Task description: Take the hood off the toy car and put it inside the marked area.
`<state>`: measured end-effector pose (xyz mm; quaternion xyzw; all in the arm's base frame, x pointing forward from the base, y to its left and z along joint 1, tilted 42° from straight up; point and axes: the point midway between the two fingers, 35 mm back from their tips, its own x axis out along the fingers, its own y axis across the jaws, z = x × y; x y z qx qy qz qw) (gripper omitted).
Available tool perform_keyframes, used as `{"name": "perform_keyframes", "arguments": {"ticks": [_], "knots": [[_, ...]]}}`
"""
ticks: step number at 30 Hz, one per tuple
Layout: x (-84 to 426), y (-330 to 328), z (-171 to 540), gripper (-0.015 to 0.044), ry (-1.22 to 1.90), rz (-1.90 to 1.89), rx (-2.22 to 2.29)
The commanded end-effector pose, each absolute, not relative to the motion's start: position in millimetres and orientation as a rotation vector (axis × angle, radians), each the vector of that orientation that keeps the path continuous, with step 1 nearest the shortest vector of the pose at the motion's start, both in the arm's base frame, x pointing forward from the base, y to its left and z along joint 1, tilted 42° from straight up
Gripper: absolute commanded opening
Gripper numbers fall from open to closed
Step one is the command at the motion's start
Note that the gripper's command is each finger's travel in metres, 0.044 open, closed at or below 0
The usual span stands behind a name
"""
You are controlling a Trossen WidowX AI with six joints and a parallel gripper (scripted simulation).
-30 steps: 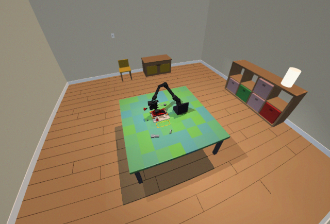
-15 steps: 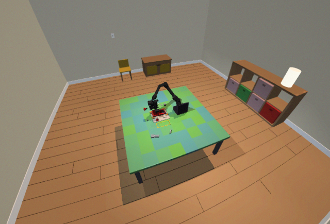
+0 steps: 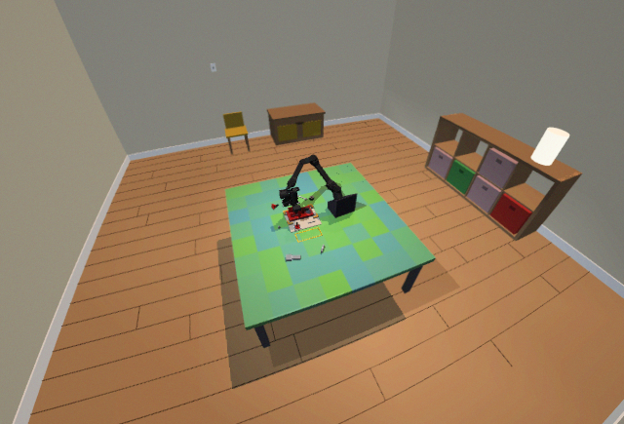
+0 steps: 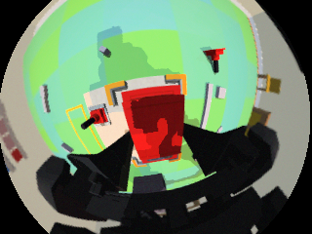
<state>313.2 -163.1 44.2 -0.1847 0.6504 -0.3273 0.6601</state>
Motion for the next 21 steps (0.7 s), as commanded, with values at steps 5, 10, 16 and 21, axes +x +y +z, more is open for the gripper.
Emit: {"name": "perform_keyframes", "arguments": {"ticks": [5, 10, 16, 21], "knots": [[316, -148, 63, 0.0000, 1.467, -0.744, -0.417], [317, -133, 79, 0.0000, 1.467, -0.744, -0.417], [321, -126, 66, 0.0000, 1.473, -0.728, -0.417], [329, -105, 48, 0.0000, 1.477, -0.712, -0.413]]}}
